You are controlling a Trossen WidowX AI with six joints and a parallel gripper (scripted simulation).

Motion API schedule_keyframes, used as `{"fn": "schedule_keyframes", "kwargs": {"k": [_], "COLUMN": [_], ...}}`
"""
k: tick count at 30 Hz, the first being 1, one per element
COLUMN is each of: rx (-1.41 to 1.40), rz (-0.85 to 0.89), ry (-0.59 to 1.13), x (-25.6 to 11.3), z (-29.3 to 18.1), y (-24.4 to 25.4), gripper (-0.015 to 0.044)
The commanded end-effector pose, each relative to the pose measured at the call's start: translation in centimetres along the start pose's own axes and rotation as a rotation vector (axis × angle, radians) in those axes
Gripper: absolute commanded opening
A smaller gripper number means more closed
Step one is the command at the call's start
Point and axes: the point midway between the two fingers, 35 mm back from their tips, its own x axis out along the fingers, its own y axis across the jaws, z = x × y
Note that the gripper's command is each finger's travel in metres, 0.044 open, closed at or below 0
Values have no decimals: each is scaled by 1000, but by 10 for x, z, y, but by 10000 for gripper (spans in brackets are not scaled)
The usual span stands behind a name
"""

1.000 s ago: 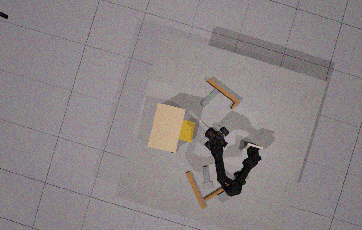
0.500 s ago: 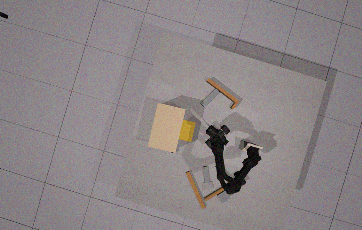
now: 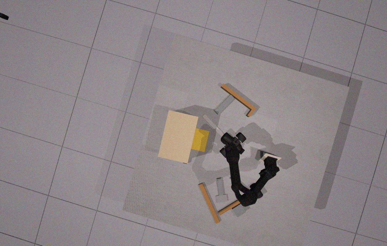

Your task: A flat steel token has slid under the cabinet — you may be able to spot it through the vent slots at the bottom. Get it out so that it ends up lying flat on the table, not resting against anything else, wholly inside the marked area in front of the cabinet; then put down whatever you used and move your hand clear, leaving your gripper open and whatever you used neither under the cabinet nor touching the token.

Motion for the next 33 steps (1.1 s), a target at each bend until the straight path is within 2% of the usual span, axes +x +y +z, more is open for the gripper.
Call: {"fn": "schedule_keyframes", "kwargs": {"k": [1, 33], "rx": [4, 4], "rz": [-2, -3], "ry": [-8, -8], "x": [-2, -2], "z": [5, 14], "y": [-7, -40], "gripper": [0, 0]}}
